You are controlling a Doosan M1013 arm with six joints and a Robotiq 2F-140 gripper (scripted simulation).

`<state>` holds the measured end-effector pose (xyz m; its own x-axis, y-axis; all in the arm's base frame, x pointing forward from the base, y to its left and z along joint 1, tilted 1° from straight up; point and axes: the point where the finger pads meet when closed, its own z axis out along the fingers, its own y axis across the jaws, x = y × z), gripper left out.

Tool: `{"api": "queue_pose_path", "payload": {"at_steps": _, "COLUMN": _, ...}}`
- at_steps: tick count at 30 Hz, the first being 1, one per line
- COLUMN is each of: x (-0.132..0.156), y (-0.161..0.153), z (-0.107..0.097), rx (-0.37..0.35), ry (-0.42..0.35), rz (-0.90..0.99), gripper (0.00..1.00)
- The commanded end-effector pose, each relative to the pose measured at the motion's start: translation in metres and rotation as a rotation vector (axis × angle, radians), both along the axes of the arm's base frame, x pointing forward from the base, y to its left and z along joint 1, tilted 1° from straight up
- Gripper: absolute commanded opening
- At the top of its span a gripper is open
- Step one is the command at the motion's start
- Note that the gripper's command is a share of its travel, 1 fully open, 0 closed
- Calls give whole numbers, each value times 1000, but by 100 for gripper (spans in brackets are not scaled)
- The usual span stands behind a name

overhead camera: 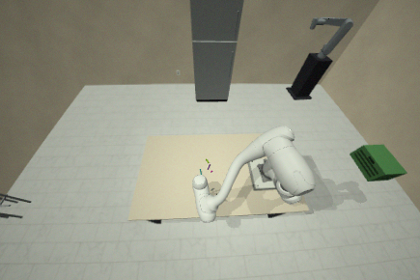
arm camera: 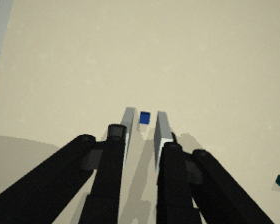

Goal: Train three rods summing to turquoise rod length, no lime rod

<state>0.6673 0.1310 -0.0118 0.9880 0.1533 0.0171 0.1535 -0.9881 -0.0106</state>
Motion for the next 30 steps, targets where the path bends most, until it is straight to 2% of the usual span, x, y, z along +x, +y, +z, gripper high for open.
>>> {"api": "queue_pose_path", "payload": {"at_steps": 1, "x": -2, "y": 4, "z": -1, "rx": 4, "ry": 2, "rz": -1, "gripper": 15}}
{"api": "queue_pose_path", "payload": {"at_steps": 16, "x": -2, "y": 4, "z": -2, "rx": 4, "ry": 2, "rz": -1, "gripper": 15}}
{"api": "queue_pose_path", "payload": {"at_steps": 30, "x": -2, "y": 4, "z": -15, "rx": 4, "ry": 2, "rz": -1, "gripper": 15}}
